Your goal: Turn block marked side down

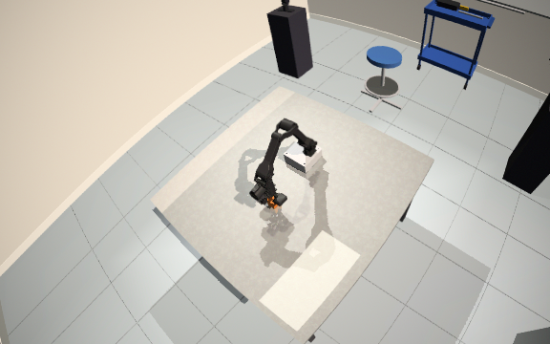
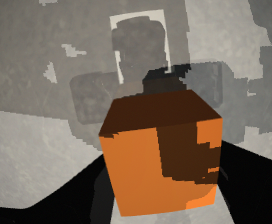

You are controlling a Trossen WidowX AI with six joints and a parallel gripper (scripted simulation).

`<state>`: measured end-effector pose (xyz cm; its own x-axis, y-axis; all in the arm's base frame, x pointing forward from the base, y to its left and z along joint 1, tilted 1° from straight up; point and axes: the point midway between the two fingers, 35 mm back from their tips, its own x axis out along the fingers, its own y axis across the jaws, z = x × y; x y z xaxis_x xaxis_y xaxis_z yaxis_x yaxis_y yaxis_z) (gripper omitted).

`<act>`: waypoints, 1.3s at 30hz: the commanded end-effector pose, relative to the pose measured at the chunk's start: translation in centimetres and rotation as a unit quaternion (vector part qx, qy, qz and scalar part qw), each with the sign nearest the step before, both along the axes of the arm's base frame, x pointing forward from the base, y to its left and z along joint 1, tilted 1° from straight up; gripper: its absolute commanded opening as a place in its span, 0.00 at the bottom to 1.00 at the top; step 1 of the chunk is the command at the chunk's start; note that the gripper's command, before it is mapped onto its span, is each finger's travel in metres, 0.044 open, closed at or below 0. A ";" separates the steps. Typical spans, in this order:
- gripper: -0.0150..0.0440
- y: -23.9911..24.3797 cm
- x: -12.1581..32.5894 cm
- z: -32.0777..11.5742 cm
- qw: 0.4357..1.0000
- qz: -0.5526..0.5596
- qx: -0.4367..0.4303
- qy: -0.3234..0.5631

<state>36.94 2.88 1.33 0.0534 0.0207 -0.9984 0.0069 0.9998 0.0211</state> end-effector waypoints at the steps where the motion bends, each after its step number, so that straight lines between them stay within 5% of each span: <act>1: 0.52 0.0 -0.1 -0.1 1.000 0.001 0.001 0.001; 9: 0.43 0.0 -0.1 -0.1 1.000 0.001 0.001 0.001; 13: 0.25 0.0 -0.1 1.8 1.000 0.001 0.001 0.001; 39: 0.25 0.0 0.1 2.0 0.990 0.000 -0.002 -0.139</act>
